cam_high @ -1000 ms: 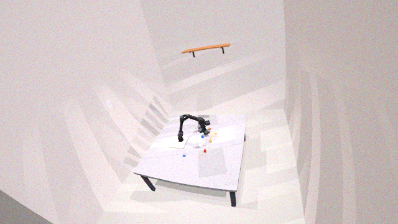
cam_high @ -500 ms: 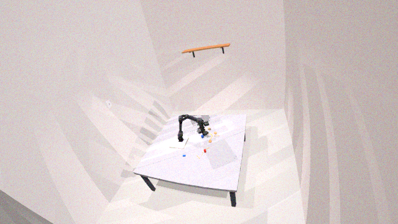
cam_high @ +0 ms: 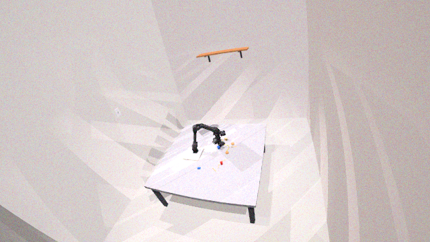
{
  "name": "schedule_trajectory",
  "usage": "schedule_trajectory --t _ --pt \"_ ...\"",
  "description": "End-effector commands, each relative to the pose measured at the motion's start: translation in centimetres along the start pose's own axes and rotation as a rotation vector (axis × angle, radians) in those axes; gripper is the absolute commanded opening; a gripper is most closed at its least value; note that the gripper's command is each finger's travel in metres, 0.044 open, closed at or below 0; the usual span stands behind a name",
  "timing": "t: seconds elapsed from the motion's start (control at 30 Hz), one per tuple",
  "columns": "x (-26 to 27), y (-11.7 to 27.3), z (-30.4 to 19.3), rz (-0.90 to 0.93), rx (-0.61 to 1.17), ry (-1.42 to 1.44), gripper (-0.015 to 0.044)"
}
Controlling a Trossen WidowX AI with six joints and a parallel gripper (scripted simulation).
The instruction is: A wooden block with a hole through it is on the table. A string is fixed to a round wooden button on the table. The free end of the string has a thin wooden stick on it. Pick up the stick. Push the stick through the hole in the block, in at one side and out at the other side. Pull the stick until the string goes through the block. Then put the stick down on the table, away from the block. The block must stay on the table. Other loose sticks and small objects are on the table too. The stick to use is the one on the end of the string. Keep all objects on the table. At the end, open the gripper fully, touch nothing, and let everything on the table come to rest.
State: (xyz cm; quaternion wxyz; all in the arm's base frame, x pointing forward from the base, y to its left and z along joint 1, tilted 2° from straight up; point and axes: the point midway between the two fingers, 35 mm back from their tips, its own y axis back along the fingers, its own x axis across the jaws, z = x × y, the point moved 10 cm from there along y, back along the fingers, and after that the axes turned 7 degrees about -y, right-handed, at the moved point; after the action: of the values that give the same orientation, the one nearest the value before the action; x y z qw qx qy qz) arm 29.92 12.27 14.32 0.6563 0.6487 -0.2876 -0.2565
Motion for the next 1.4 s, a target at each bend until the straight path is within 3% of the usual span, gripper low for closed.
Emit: schedule_trajectory --t 0.0,0.1,0.37,0.87,1.37 --pt "0.1 4.9 -0.2 0.007 0.018 -0.002 0.0124" --pt "0.0 7.3 0.1 0.007 0.018 -0.002 0.0124" --pt "0.1 7.1 0.0 0.015 0.034 0.065 0.0124" --pt "0.6 7.1 2.4 0.024 0.008 1.469 0.0124" --pt "0.7 7.1 3.8 0.018 -0.004 2.189 0.0124"
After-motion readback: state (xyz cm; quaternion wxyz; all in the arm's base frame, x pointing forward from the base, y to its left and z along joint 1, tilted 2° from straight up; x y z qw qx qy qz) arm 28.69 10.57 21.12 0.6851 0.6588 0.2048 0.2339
